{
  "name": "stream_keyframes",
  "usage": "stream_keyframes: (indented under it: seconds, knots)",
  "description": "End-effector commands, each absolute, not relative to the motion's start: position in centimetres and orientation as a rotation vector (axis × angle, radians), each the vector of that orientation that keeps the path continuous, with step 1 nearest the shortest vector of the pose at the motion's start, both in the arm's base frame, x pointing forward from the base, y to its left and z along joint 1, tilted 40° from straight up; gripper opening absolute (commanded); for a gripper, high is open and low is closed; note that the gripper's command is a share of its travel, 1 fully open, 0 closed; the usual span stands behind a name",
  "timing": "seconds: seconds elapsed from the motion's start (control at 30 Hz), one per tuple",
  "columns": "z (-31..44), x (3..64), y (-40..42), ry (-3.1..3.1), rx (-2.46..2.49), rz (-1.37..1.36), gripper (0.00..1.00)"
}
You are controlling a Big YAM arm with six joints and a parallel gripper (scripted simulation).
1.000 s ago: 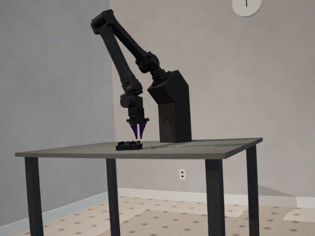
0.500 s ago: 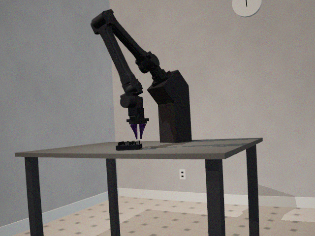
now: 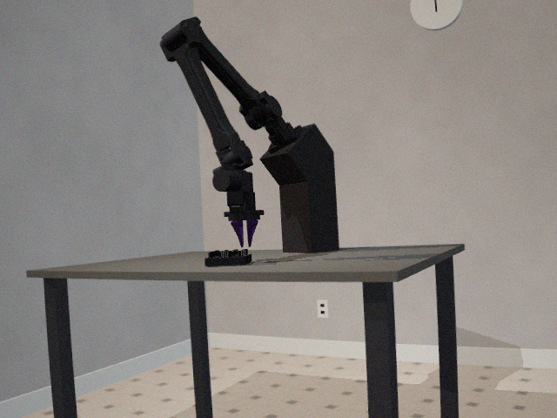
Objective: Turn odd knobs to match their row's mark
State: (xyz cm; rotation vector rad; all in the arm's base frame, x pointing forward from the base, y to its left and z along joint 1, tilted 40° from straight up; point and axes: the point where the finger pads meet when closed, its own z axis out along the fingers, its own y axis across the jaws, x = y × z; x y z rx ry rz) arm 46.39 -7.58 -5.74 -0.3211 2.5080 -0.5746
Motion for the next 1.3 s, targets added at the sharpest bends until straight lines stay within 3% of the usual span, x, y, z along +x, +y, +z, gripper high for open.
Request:
stream_keyframes:
  seconds: [0.0, 1.27]
  knots:
    - [-6.08, 46.8, -8.19, 2.501, -0.316, -0.578, 0.19]
    - [-6.95, 47.02, -8.37, 2.505, -0.319, -0.577, 0.19]
